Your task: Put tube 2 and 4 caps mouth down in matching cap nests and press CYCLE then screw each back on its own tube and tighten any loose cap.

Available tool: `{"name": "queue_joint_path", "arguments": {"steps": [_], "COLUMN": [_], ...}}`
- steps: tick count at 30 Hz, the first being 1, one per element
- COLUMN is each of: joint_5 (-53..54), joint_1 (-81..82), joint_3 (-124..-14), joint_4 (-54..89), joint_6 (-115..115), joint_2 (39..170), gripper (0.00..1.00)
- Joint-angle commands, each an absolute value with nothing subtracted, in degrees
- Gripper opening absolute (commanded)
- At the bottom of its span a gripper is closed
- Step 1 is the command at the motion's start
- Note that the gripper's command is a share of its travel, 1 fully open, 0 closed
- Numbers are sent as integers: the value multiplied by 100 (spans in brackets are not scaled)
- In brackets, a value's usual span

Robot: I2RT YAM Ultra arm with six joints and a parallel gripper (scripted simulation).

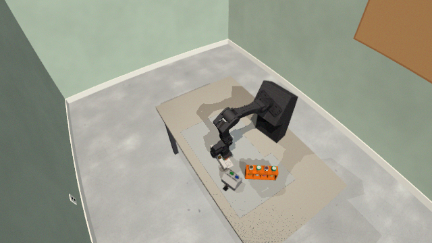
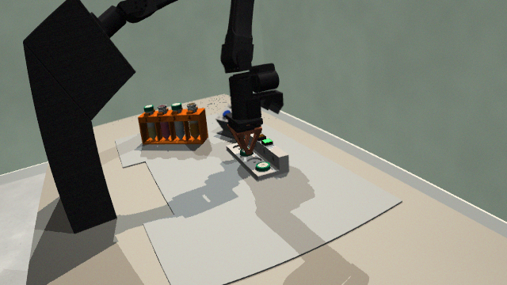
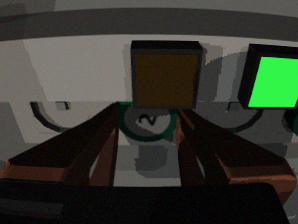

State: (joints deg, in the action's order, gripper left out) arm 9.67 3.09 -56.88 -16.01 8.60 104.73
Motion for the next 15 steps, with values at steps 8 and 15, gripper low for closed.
{"name": "queue_joint_path", "arguments": {"steps": [8, 15], "joint_5": [1002, 1099], "joint_1": [235, 121], "joint_3": [-5331, -4901], "joint_4": [-1397, -992], "joint_6": [826, 765], "joint_2": [9868, 9044], "gripper": [0, 0]}}
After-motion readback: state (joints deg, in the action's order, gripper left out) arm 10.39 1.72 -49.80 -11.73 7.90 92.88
